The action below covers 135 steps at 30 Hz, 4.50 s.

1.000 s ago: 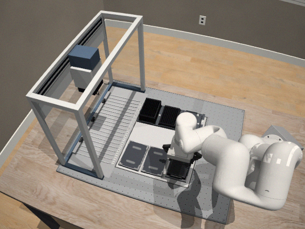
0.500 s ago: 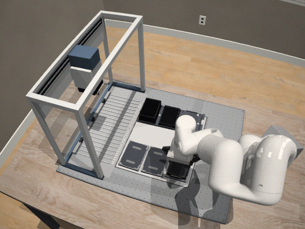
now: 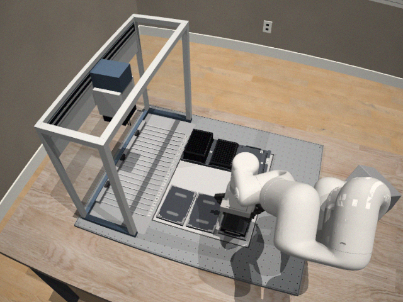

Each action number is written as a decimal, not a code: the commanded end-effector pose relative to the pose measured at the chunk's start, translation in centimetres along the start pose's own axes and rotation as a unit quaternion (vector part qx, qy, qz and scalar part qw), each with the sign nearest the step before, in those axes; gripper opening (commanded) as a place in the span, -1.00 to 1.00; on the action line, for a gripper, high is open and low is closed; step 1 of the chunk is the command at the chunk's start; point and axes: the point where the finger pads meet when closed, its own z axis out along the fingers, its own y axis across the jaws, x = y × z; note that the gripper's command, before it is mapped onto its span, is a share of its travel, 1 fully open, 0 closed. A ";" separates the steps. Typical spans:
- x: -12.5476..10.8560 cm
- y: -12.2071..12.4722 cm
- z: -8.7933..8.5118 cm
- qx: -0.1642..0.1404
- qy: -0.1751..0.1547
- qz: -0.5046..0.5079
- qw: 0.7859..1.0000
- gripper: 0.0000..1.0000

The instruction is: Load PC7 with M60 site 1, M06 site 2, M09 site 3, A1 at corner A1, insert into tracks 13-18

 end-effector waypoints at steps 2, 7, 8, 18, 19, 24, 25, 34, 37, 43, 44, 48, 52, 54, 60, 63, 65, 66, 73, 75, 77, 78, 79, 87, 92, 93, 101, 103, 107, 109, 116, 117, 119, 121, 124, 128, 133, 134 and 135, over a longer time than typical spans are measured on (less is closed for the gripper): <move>0.0 0.1 0.4 -0.001 0.000 0.000 1.000 1.00; 0.0 0.1 0.6 -0.001 0.000 0.000 1.000 1.00; 0.0 0.1 0.6 -0.001 0.000 0.000 1.000 1.00; 0.0 0.1 1.3 -0.001 0.000 0.000 1.000 1.00; 0.0 0.1 1.4 -0.001 0.000 0.000 1.000 1.00; 0.0 0.1 1.6 -0.001 0.000 0.000 1.000 1.00; 0.0 0.1 1.7 -0.001 0.000 0.000 1.000 1.00; 0.0 0.1 1.8 -0.001 0.000 0.000 1.000 1.00; 0.0 0.1 1.8 -0.001 0.000 0.000 1.000 1.00; 0.0 0.1 1.8 -0.001 0.000 0.000 1.000 1.00; 0.0 0.1 1.8 -0.001 0.000 0.000 1.000 1.00; 0.0 0.1 1.7 -0.001 0.000 0.000 1.000 -1.00; 0.0 0.1 1.7 -0.001 0.000 0.000 1.000 -1.00; 0.0 0.1 1.7 -0.001 0.000 0.000 1.000 -1.00; 0.0 0.1 1.7 -0.001 0.000 0.000 1.000 -1.00; 0.0 0.1 1.7 -0.001 0.000 0.000 1.000 -1.00; 0.0 0.1 1.7 -0.001 0.000 0.000 1.000 -1.00; 0.0 0.1 1.7 -0.001 0.000 0.000 1.000 -1.00; 0.0 0.1 1.7 -0.001 0.000 0.000 1.000 -1.00; 0.0 0.1 1.7 -0.001 0.000 0.000 1.000 -1.00; 0.0 0.1 1.7 -0.001 0.000 0.000 1.000 -1.00; 0.0 0.1 1.7 -0.001 0.000 0.000 1.000 -1.00; 0.0 0.1 1.7 -0.001 0.000 0.000 1.000 -1.00; 0.0 0.1 1.7 -0.001 0.000 0.000 1.000 -1.00; 0.0 0.1 1.7 -0.001 0.000 0.000 1.000 -1.00; 0.0 0.1 1.7 -0.001 0.000 0.000 1.000 -1.00; 0.0 0.1 1.5 -0.001 0.000 0.000 1.000 -1.00; 0.0 0.1 1.4 -0.001 0.000 0.000 1.000 -1.00; 0.0 0.1 1.2 -0.001 0.000 0.000 1.000 -1.00; 0.0 0.1 1.1 -0.001 0.000 0.000 1.000 -1.00; 0.0 0.1 0.7 -0.001 0.000 0.000 1.000 -1.00; 0.0 0.1 0.6 -0.001 0.000 0.000 1.000 -1.00; 0.0 0.1 0.5 -0.001 0.000 0.000 1.000 -1.00; 0.0 0.1 0.3 -0.001 0.000 0.000 1.000 -1.00; 0.0 0.1 0.2 -0.001 0.000 0.000 1.000 -1.00; 0.0 0.1 0.0 -0.001 0.000 0.000 1.000 -1.00; 0.0 0.1 -0.3 -0.001 0.000 0.000 1.000 -1.00; 0.0 0.1 -0.3 -0.001 0.000 0.000 1.000 -1.00; 0.0 0.1 -0.3 -0.001 0.000 0.000 1.000 -1.00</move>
